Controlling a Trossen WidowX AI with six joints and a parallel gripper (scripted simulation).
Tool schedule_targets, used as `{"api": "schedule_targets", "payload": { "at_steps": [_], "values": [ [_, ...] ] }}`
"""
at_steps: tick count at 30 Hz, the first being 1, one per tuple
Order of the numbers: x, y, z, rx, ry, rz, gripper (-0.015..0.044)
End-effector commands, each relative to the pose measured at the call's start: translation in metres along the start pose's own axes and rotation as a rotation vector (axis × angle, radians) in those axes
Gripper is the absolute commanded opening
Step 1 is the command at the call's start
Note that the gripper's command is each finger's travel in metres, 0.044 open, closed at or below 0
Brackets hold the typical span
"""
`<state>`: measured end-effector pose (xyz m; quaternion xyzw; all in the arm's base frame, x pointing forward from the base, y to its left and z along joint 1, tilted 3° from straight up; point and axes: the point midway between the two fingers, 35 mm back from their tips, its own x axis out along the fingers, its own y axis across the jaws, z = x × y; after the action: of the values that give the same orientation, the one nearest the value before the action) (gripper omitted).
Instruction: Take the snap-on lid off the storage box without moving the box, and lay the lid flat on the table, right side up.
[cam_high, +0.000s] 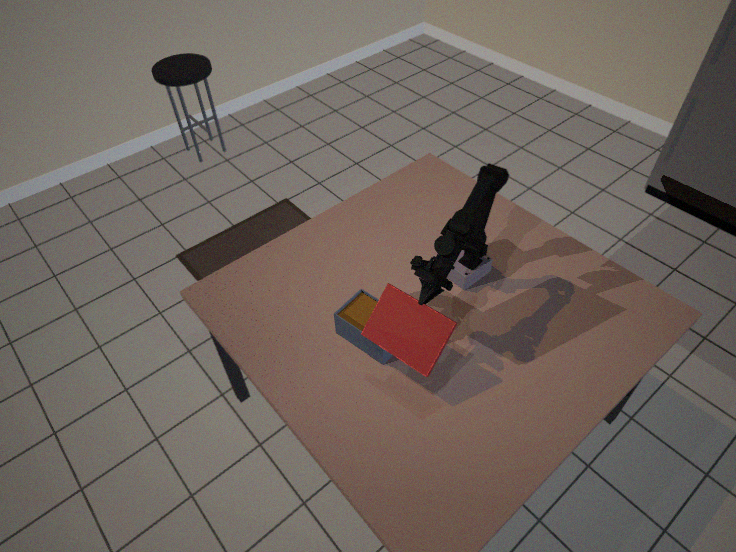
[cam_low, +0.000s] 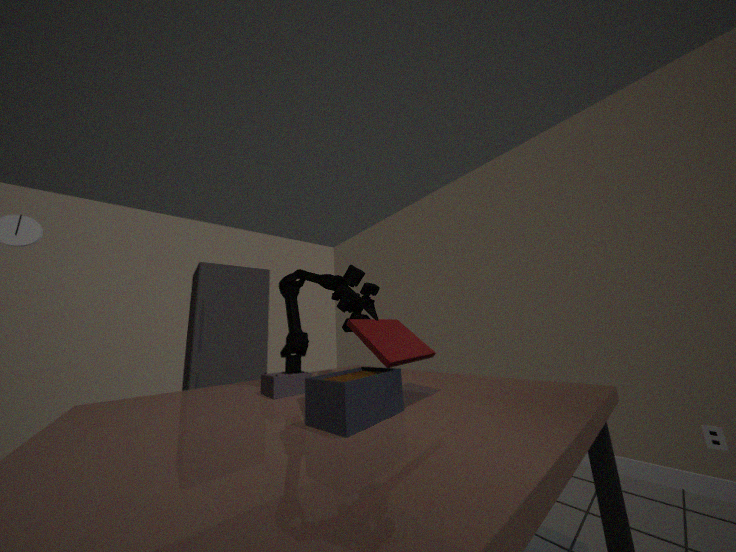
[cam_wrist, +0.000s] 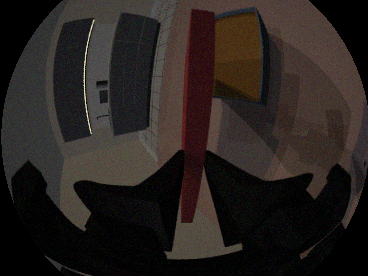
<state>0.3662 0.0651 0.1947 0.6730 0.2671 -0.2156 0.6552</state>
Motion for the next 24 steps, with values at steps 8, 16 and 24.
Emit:
{"api": "schedule_targets", "payload": {
  "at_steps": [8, 16, 24],
  "values": [
    [-0.002, 0.000, -0.021, 0.004, -0.004, 0.005, 0.0000],
    [-0.004, -0.001, -0.037, 0.006, -0.003, 0.005, 0.0000],
    [-0.005, -0.002, -0.053, 0.007, -0.003, 0.005, 0.0000]
  ]
}}
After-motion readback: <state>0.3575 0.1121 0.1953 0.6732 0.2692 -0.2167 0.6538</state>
